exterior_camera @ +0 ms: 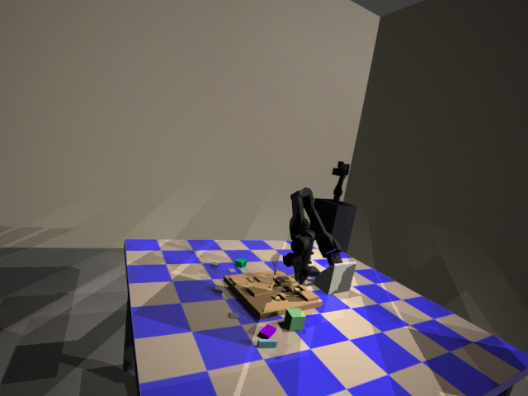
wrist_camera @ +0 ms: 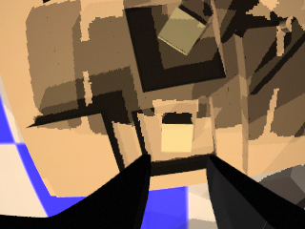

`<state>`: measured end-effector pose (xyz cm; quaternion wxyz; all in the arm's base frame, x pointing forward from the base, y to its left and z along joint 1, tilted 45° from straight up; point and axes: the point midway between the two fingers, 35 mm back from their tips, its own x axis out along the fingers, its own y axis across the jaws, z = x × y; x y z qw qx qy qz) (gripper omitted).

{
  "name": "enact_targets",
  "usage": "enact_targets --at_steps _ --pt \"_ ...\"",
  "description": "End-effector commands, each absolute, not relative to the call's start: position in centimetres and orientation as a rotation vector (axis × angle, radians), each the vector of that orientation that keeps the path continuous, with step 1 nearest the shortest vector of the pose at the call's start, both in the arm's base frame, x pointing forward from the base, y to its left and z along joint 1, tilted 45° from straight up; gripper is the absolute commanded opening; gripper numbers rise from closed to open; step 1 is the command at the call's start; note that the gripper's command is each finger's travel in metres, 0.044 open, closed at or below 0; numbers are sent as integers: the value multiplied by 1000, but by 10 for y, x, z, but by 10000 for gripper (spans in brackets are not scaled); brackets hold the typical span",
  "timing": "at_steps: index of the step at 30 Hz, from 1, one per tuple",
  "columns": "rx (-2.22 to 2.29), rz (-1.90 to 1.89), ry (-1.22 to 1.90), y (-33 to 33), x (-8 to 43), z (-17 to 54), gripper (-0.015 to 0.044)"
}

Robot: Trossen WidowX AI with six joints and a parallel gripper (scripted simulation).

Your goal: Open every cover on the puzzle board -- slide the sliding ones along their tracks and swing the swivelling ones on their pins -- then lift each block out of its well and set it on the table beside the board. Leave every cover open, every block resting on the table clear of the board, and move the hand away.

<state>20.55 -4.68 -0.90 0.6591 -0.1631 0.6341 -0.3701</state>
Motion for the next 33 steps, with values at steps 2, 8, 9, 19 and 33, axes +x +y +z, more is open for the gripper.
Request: enact_targets --at_steps 2,8,9,19,33 --pt "-378 -836 1438 -48 205 -10 144" --pt "-378 -836 1438 -48 205 -10 144" --pt "-378 -836 1438 -48 205 -10 144" --pt "-378 -836 1438 -48 205 -10 144" --pt "-378 -836 1438 -56 205 -19 144"
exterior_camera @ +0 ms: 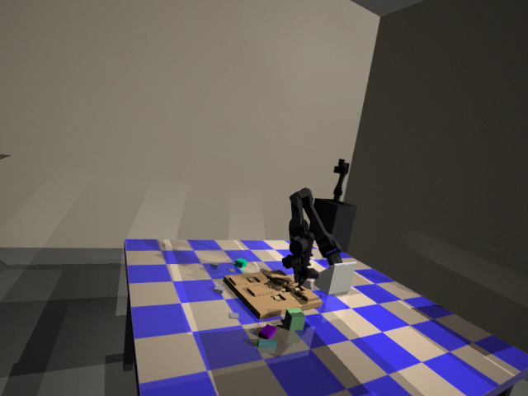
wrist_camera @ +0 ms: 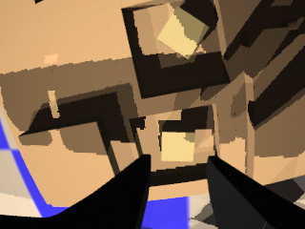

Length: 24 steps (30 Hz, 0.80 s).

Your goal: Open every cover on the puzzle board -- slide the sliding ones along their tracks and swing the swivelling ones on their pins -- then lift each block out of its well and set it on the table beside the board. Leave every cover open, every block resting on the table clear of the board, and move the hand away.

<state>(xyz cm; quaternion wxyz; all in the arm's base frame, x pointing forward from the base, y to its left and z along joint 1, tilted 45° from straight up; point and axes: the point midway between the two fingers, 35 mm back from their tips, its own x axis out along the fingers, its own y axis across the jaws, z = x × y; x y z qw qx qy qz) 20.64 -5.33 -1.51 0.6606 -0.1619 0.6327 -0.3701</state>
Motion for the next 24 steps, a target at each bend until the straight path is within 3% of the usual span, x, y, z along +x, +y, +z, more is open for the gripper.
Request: enact_targets --at_steps 1,24 --pt "-378 -836 1438 -57 205 -19 144" --pt "-379 -837 1438 -67 203 -28 144"
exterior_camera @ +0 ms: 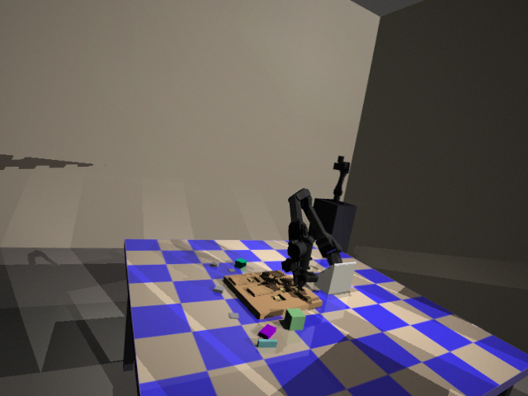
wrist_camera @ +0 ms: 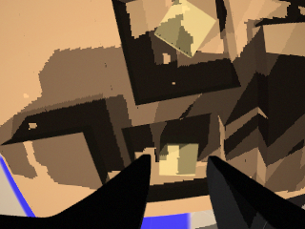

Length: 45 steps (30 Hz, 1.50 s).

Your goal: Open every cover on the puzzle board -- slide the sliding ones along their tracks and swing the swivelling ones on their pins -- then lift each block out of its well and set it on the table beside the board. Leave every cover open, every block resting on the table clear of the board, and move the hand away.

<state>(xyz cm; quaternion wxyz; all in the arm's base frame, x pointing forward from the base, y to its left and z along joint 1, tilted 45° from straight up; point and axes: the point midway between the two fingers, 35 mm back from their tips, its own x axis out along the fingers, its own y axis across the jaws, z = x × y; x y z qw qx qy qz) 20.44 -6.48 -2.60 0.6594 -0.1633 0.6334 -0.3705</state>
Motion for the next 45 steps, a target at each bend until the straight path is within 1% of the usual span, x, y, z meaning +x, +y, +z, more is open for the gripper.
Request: enact_targets --at_steps 1,12,22,45 --pt "-379 -837 1438 -67 203 -29 144" --pt "-379 -838 1438 -72 203 -33 144" --pt "-369 -839 1432 -71 204 -31 80" --pt "-371 -835 1436 -54 207 -16 80"
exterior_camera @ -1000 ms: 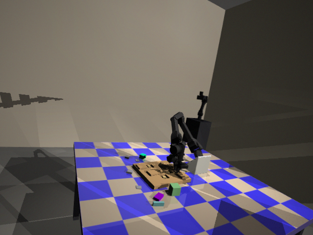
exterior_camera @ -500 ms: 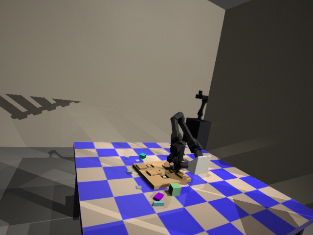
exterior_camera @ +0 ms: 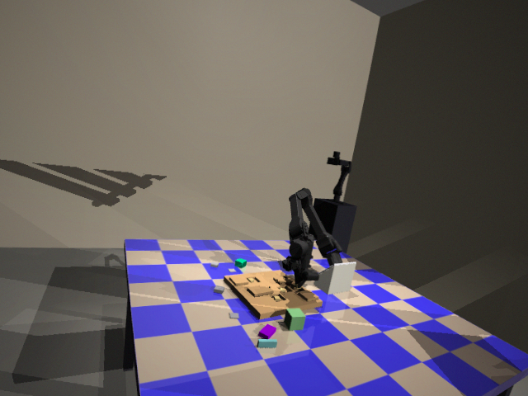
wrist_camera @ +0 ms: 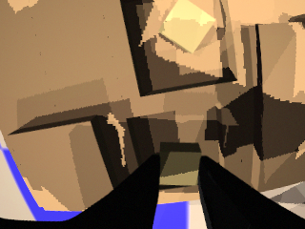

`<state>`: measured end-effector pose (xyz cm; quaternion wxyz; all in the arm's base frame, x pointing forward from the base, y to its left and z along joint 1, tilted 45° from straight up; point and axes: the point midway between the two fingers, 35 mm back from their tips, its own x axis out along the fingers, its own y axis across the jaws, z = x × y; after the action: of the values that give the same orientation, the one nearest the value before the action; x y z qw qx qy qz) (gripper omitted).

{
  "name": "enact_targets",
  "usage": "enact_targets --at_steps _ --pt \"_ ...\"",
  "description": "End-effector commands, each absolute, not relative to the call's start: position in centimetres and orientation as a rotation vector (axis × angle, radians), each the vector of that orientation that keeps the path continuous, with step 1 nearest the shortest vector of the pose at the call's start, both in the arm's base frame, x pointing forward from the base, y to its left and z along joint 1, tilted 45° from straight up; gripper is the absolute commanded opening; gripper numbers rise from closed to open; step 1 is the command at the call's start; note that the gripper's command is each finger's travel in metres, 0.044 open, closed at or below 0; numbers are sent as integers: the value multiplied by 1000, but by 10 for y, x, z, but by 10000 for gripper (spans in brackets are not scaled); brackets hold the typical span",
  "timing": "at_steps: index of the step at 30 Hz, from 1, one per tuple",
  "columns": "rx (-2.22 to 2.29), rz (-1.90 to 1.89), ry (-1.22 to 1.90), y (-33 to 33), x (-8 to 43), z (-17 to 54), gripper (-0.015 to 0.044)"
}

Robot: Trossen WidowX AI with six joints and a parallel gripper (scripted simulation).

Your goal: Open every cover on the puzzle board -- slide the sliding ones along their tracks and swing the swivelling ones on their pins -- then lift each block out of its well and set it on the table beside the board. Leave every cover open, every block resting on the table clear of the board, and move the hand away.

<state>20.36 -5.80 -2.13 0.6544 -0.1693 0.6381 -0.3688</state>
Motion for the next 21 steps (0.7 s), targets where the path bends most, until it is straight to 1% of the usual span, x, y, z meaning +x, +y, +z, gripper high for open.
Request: enact_targets --at_steps 1,21 --pt "-372 -835 1436 -53 207 -15 80" --pt "-377 -836 1438 -36 207 2 80"
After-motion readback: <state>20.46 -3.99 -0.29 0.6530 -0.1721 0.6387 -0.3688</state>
